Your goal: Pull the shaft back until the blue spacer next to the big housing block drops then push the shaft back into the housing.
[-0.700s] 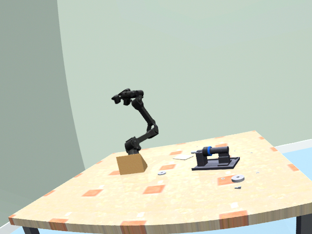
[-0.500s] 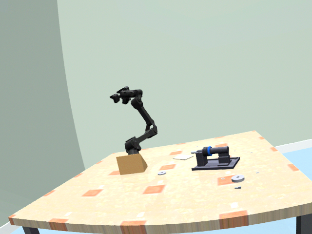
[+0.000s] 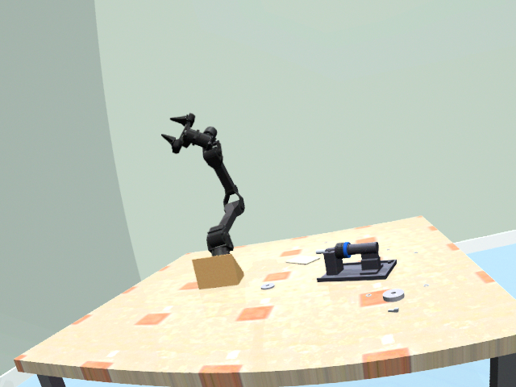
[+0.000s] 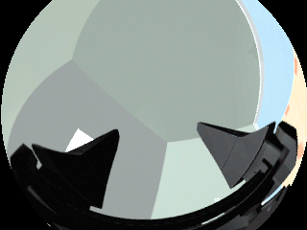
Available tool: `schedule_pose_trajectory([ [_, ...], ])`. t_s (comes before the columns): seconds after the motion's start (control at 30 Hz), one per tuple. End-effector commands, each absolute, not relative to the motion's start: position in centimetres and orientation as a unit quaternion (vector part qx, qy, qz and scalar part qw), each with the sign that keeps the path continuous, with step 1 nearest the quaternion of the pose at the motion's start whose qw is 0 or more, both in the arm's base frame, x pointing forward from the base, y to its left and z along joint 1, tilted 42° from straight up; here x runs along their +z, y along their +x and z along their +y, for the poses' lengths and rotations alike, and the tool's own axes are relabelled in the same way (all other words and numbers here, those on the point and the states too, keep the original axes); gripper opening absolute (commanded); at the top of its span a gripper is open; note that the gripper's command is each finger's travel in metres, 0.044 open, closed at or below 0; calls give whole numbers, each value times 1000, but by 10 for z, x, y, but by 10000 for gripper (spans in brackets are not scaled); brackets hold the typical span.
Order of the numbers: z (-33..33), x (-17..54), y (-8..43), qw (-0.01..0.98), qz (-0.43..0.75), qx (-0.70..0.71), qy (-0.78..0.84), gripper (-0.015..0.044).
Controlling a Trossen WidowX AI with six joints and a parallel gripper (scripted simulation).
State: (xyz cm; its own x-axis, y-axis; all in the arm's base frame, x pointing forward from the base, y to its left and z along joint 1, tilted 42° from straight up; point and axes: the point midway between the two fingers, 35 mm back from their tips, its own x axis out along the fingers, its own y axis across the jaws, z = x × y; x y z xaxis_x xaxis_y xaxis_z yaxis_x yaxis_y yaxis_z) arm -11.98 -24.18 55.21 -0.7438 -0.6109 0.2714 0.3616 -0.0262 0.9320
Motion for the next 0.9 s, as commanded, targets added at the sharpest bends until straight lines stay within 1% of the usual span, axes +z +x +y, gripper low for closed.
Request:
schedule_pose_trajectory([
  [0.0, -279, 538, -97, 389, -548, -727, 140, 440],
  [0.23, -357, 485, -27, 493, -378, -753, 215, 440],
  [0.37, -383, 453, 19, 548, -281, -751, 238, 440],
  [0.63, -407, 399, 90, 624, -129, -725, 262, 440],
  [0.87, -406, 320, 177, 700, 66, -652, 284, 440],
])
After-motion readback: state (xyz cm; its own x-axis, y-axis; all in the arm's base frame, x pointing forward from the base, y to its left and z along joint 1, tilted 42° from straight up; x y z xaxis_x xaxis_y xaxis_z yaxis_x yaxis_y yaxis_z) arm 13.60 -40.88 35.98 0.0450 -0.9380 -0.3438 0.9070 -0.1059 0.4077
